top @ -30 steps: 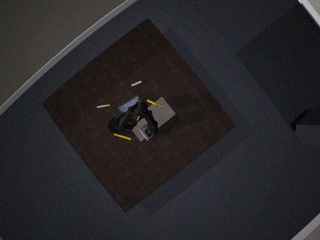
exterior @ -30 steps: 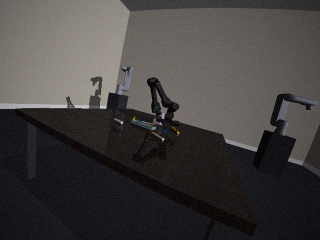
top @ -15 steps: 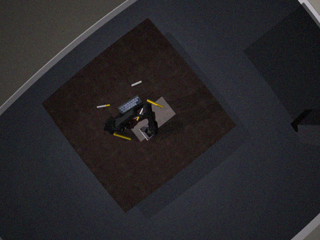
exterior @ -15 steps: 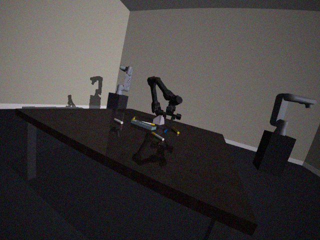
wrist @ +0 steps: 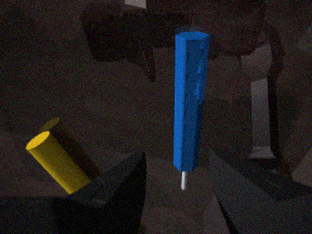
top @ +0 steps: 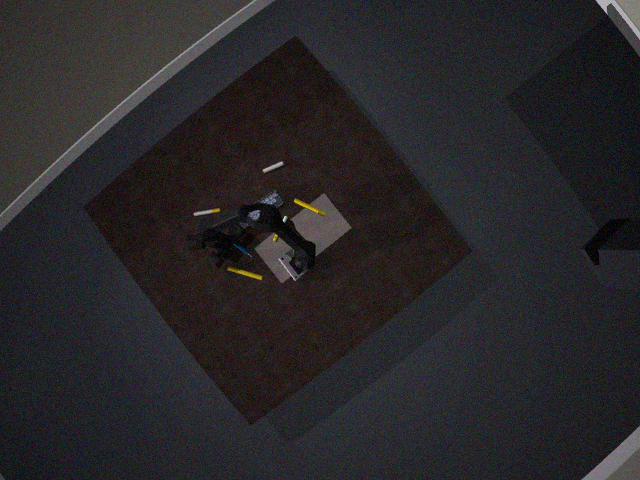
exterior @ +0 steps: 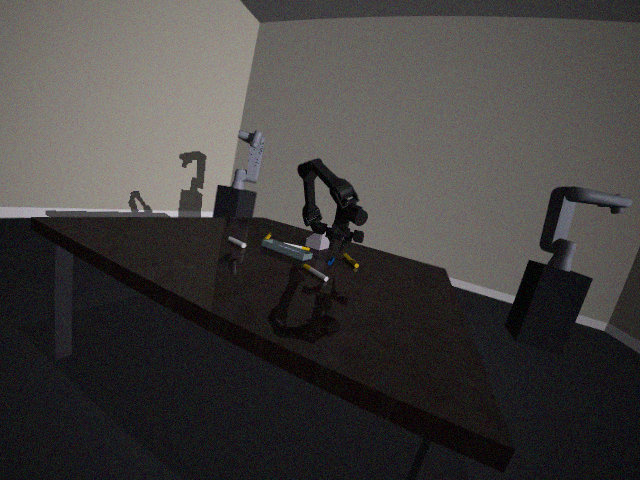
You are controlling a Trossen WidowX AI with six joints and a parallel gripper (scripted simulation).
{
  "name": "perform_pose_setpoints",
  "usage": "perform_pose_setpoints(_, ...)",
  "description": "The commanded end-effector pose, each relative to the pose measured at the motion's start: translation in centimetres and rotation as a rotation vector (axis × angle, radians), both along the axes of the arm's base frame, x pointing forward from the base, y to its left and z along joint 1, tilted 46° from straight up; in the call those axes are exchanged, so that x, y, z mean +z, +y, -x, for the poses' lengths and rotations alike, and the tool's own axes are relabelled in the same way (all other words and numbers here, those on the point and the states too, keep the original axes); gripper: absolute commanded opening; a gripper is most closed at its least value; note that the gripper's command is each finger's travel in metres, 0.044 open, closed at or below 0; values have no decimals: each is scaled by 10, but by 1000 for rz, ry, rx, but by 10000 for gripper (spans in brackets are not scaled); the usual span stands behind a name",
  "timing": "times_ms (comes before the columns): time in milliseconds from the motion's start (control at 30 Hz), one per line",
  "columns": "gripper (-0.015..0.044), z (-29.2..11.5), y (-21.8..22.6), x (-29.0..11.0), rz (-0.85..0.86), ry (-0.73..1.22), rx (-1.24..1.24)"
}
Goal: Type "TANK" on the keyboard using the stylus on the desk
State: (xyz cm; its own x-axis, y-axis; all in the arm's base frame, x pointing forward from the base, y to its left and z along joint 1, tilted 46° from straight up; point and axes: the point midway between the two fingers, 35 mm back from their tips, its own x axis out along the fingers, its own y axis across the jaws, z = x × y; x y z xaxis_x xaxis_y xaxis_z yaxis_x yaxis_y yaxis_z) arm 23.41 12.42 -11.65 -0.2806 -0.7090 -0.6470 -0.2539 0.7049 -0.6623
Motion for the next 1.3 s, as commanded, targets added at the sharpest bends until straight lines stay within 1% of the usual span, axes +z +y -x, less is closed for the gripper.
perform_pose_setpoints(0,150,4,2,13,68,119,-161)
perform_pose_setpoints(267,150,5,2,16,83,142,-191)
perform_pose_setpoints(1267,150,5,-18,-3,84,142,-191)
